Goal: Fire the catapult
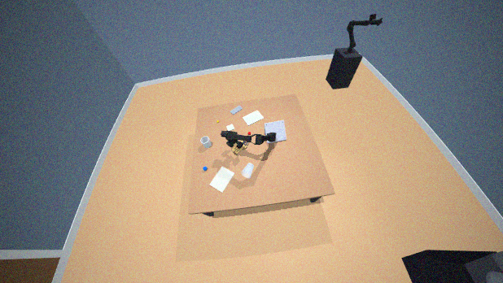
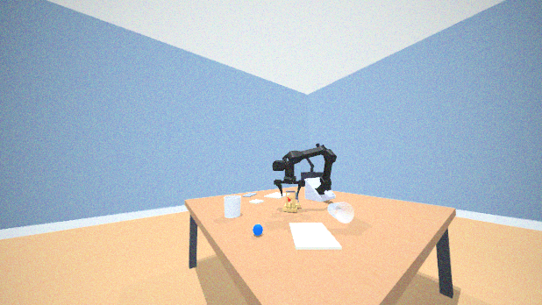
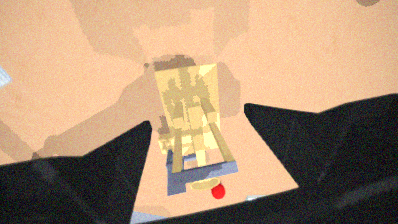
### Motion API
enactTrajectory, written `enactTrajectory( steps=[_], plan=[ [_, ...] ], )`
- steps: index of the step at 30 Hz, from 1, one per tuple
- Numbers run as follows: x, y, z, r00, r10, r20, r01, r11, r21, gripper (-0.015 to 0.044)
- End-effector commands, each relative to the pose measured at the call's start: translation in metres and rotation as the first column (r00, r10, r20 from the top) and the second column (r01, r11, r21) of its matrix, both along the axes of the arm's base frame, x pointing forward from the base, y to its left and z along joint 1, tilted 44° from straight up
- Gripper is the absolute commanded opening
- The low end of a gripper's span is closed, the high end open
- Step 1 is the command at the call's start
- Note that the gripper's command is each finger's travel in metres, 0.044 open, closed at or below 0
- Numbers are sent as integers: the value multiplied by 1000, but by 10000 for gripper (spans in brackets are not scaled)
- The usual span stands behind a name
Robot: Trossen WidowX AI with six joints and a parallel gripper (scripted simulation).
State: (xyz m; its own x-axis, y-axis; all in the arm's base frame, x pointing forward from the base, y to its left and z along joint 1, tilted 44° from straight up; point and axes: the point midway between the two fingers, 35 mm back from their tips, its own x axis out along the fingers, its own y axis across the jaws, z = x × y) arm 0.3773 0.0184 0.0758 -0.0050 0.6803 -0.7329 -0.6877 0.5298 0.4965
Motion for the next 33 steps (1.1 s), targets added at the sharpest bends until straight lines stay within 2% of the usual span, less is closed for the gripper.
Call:
enactTrajectory(
  steps=[1,31,33],
  plan=[
    [-3,7,-7,1000,1,-15,-1,1000,6,440],
    [-4,34,-35,1000,1,-15,-1,1000,8,440],
    [-1,32,-33,1000,4,-3,-4,1000,4,387]
  ],
)
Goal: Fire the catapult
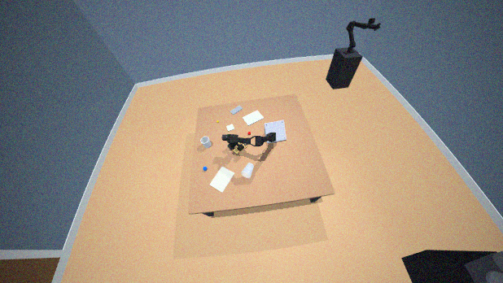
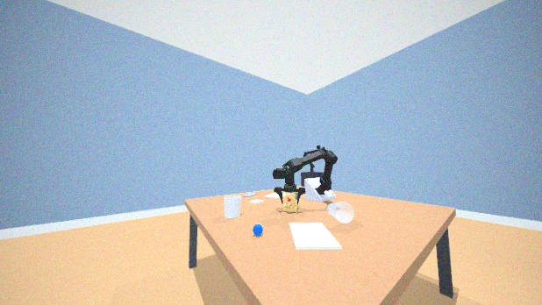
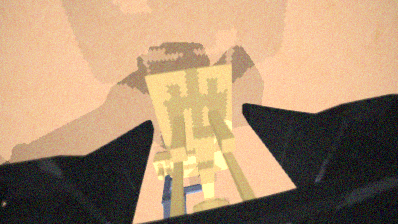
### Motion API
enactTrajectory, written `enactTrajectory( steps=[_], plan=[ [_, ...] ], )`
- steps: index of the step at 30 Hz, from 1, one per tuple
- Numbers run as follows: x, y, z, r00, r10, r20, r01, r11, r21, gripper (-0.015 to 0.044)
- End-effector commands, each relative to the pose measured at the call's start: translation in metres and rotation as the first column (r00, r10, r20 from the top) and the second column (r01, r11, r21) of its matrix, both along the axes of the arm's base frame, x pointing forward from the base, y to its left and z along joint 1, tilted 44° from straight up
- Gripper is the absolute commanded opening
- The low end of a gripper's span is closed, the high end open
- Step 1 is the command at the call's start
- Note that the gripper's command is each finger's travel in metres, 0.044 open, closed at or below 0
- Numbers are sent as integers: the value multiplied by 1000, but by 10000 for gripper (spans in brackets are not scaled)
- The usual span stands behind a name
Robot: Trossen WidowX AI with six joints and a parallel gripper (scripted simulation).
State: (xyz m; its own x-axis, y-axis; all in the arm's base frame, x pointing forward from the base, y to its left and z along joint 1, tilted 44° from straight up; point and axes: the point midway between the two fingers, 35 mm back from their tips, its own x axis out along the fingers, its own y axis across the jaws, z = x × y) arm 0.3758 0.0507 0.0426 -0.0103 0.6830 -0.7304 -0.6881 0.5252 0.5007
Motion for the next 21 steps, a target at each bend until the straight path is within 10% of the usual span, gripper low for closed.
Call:
enactTrajectory(
  steps=[1,21],
  plan=[
    [0,0,0,1000,0,0,0,1000,0,361],
    [1,-34,37,1000,-1,-2,1,1000,0,0]
  ],
)
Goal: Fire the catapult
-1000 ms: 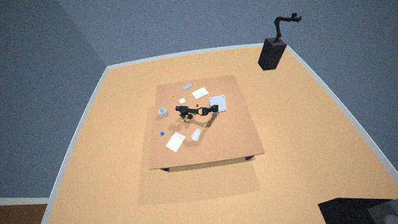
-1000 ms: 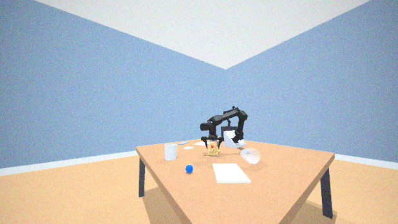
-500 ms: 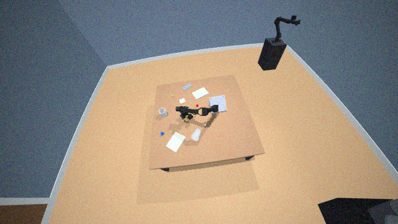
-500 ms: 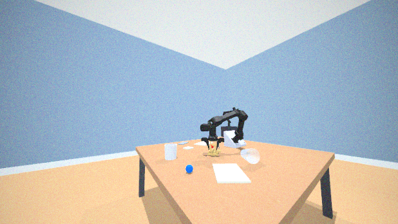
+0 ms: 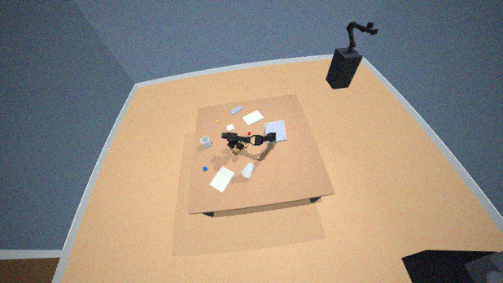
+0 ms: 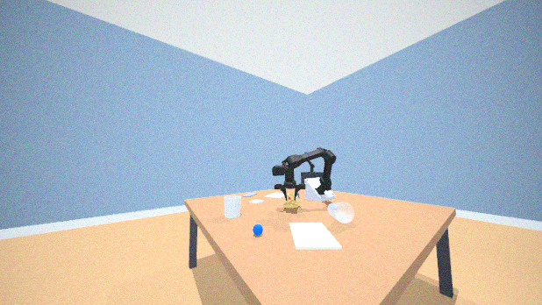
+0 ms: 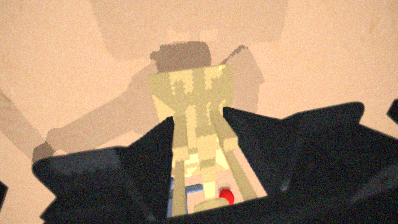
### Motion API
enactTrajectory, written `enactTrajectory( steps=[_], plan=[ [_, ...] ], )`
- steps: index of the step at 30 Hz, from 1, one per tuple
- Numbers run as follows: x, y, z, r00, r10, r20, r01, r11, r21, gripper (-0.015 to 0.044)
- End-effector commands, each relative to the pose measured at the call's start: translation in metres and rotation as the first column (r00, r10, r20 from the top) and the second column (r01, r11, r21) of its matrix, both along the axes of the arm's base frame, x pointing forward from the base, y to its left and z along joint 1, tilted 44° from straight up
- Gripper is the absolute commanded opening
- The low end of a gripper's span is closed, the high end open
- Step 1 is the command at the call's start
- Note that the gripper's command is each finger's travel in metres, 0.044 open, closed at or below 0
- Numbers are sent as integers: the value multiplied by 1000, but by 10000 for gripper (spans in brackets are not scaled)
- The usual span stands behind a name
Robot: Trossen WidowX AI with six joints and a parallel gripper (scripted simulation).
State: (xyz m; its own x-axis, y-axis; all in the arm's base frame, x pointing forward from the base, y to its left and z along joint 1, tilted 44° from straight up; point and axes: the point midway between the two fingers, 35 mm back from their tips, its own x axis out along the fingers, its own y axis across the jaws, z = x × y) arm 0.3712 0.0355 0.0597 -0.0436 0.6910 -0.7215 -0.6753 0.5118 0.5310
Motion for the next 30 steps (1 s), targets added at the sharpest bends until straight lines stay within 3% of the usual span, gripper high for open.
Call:
enactTrajectory(
  steps=[1,13,30],
  plan=[
    [5,-19,19,999,-12,34,12,1000,-11,0],
    [16,-39,0,954,-239,-180,235,971,-44,0],
    [35,-84,-45,705,-541,-459,523,833,-179,0]
  ],
)
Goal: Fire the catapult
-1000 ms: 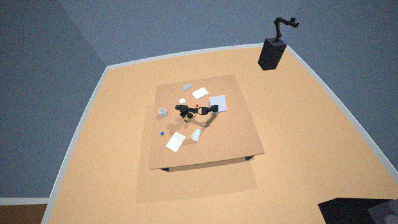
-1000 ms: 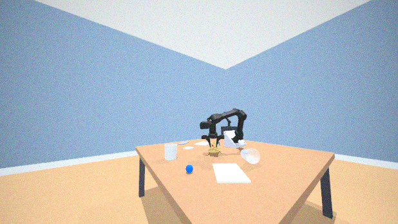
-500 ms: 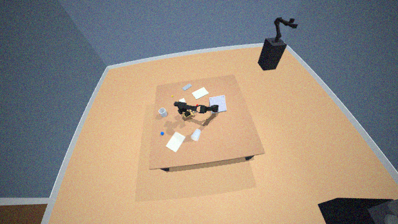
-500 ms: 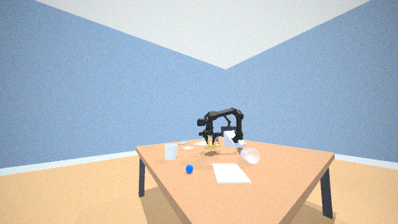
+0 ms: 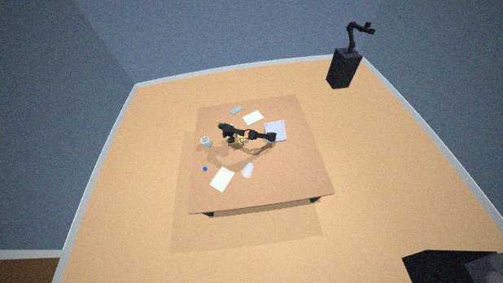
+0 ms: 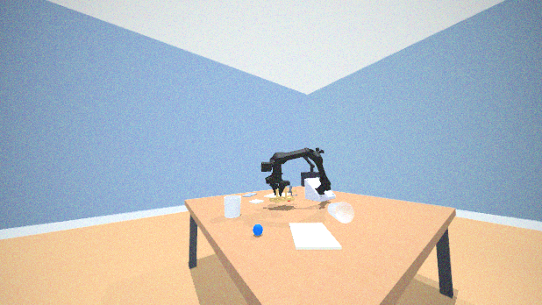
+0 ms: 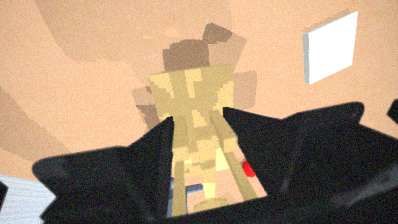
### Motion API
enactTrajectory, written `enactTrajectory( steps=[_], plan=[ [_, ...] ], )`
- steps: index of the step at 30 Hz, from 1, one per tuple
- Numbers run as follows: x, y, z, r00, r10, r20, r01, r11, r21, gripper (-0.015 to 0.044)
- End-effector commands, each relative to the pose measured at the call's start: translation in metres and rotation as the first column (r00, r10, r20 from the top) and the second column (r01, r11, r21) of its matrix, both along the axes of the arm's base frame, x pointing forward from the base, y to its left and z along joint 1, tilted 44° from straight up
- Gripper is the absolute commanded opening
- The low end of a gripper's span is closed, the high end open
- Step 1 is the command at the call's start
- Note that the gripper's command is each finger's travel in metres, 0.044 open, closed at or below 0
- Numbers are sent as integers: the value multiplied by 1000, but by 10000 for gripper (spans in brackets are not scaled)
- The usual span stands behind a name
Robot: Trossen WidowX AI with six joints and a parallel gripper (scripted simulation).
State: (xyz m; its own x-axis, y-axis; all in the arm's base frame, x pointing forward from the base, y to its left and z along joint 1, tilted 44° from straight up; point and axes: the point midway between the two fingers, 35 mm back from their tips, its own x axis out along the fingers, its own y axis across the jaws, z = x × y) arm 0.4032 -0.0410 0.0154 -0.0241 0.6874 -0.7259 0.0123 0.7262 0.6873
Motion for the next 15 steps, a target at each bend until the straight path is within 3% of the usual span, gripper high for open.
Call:
enactTrajectory(
  steps=[1,15],
  plan=[
    [3,-8,-2,999,-31,-17,31,999,-9,0],
    [4,4,-15,999,-31,-16,31,999,-9,0]
  ],
)
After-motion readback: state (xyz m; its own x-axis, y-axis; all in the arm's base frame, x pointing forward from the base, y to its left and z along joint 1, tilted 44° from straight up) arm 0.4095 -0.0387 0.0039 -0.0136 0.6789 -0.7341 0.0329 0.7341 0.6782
